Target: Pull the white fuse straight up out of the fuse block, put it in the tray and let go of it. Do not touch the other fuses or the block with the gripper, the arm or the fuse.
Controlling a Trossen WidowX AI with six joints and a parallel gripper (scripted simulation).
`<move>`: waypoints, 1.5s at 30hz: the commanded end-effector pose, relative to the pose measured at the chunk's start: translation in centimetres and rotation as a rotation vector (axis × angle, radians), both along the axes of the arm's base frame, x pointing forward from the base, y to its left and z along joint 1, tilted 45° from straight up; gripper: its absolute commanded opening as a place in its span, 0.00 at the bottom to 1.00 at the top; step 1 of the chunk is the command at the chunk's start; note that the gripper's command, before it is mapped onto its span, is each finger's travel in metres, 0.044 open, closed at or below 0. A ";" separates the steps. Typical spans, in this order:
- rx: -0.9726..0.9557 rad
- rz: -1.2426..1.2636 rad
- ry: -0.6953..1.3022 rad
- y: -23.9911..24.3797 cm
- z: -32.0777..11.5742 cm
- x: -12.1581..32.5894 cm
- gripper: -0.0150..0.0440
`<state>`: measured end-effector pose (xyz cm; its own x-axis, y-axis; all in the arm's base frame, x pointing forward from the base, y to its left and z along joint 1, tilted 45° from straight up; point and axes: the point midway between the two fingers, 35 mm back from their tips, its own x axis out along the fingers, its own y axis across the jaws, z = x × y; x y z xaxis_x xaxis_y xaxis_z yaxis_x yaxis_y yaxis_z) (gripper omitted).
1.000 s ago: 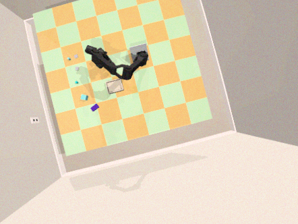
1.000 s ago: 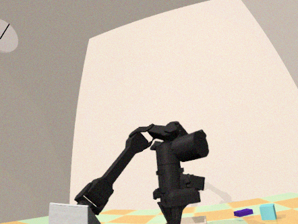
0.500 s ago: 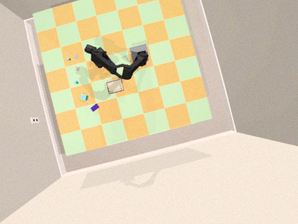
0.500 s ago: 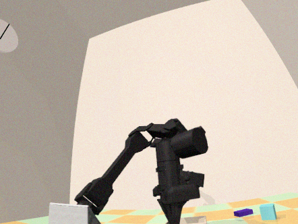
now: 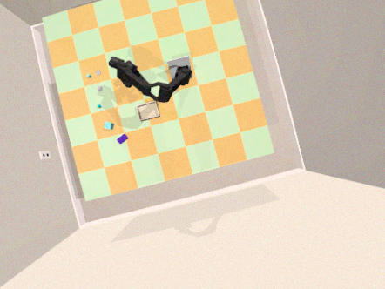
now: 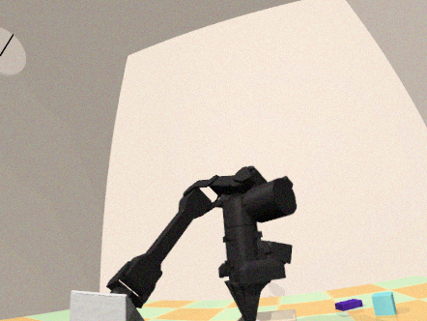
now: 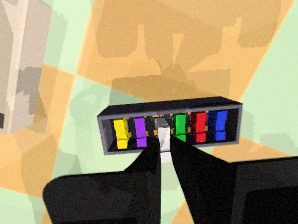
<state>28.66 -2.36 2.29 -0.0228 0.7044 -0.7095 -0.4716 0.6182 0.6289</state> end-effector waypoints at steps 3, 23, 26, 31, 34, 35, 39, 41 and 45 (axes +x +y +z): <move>-0.005 0.006 -0.006 -0.3 0.2 0.1 0.25; -0.005 0.005 -0.005 -1.3 1.3 0.1 0.25; -0.005 0.005 -0.004 -1.6 1.6 0.1 0.25; -0.005 0.005 -0.004 -2.2 2.2 0.1 0.25; -0.005 0.005 -0.004 -2.4 2.3 0.1 0.25; -0.005 0.005 -0.004 -2.3 2.4 0.1 0.25; -0.014 0.003 -0.003 -0.6 4.2 0.7 0.25; -0.018 0.002 -0.003 0.4 5.2 1.0 0.25; -0.022 0.000 -0.004 2.6 7.4 1.4 0.25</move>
